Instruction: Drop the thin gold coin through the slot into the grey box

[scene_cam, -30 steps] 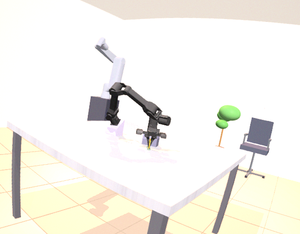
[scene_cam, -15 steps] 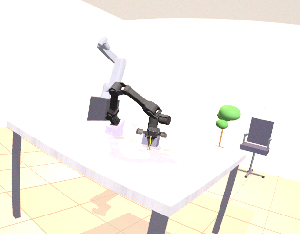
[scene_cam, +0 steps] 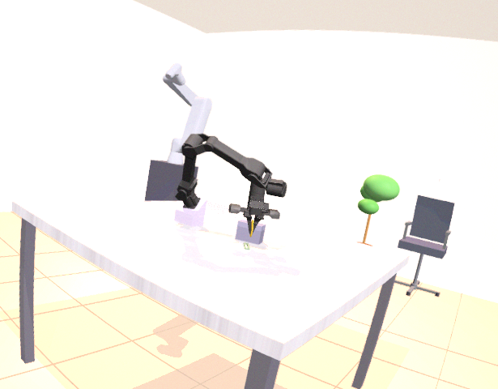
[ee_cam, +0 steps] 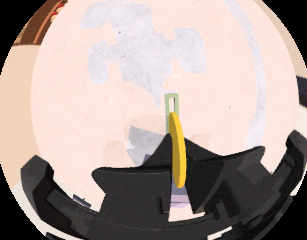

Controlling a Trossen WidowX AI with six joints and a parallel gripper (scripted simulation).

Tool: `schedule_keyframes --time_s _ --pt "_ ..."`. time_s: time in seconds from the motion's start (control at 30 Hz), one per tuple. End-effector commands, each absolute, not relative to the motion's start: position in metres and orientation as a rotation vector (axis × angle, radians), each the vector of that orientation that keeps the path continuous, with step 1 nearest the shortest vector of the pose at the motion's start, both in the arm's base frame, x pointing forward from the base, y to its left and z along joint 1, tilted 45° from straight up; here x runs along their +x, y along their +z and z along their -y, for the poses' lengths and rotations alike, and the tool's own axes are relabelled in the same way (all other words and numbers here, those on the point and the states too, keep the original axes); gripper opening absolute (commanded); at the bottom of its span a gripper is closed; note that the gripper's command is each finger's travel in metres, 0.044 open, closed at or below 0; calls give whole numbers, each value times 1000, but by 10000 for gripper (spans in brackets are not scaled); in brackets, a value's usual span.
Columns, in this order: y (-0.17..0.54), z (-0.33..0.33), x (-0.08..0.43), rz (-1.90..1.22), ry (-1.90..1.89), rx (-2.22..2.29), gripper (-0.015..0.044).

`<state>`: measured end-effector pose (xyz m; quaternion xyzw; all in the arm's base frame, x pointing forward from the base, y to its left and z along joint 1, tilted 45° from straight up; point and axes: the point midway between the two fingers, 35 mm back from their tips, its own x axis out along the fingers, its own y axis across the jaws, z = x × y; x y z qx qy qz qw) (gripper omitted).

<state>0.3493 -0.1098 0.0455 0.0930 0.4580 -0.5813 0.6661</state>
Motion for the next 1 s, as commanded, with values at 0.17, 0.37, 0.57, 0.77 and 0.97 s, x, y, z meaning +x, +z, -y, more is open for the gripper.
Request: schedule_keyframes --time_s 0.17,0.37,0.57,0.77,0.97 --pt "62 94 351 -1031 -1323 217 0" --pt "74 83 351 -1030 -1334 216 0" --pt "85 75 350 -1029 -1344 214 0" --pt "85 74 351 -1105 -1278 125 0" --pt "85 75 351 -1229 -1157 -29 0"
